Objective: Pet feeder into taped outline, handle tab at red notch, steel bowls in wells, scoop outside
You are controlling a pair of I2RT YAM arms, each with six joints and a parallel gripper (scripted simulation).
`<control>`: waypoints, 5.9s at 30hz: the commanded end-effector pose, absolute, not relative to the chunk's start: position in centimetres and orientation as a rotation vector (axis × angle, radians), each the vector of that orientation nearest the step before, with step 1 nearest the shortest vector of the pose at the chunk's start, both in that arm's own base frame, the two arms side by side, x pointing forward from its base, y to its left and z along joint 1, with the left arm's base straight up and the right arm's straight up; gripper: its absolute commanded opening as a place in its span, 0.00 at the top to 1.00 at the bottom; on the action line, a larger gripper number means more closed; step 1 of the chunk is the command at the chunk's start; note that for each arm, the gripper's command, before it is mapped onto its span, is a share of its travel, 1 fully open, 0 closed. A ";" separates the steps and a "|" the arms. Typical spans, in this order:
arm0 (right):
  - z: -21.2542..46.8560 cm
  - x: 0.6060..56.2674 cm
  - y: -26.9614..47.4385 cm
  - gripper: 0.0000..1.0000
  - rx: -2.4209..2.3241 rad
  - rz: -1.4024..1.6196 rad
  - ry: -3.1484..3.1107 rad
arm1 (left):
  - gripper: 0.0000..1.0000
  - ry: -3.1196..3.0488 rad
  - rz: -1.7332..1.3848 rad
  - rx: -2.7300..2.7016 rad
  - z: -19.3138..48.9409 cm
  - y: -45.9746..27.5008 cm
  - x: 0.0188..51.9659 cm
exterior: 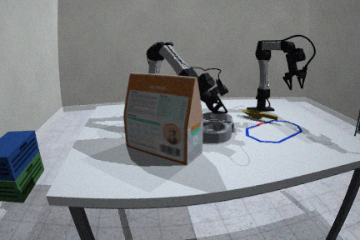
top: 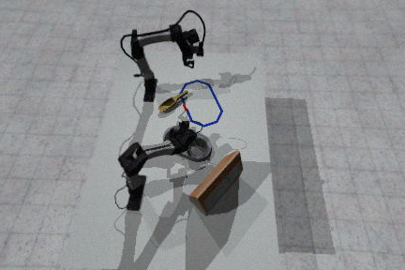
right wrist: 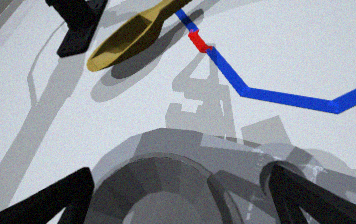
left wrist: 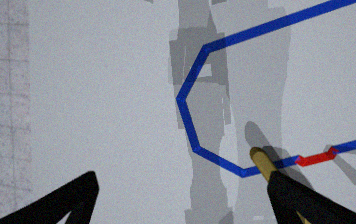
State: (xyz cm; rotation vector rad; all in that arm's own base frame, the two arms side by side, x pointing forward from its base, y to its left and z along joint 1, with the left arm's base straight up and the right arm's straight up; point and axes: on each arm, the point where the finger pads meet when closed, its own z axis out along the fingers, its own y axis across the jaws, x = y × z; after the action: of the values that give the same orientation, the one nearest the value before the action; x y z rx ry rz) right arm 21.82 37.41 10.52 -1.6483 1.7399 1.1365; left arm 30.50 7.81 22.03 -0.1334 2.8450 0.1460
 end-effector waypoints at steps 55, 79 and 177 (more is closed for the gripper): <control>31.2 8.2 41.5 0.00 -1.295 0.887 1.555 | 0.00 2.691 -0.080 0.286 14.0 -4.6 19.8; 31.4 8.4 41.5 0.00 -1.284 0.889 1.550 | 0.53 2.814 -0.081 -0.396 12.4 -4.7 21.6; 28.3 9.5 39.9 0.00 -1.297 0.759 1.692 | 0.82 2.882 -0.031 -1.202 7.0 -13.5 17.9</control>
State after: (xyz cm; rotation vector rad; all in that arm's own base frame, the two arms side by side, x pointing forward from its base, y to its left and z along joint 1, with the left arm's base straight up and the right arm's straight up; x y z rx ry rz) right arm 9.47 39.80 27.83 -1.3067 1.7001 0.7550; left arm 18.33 -12.38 7.63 -1.1210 2.9382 -0.0009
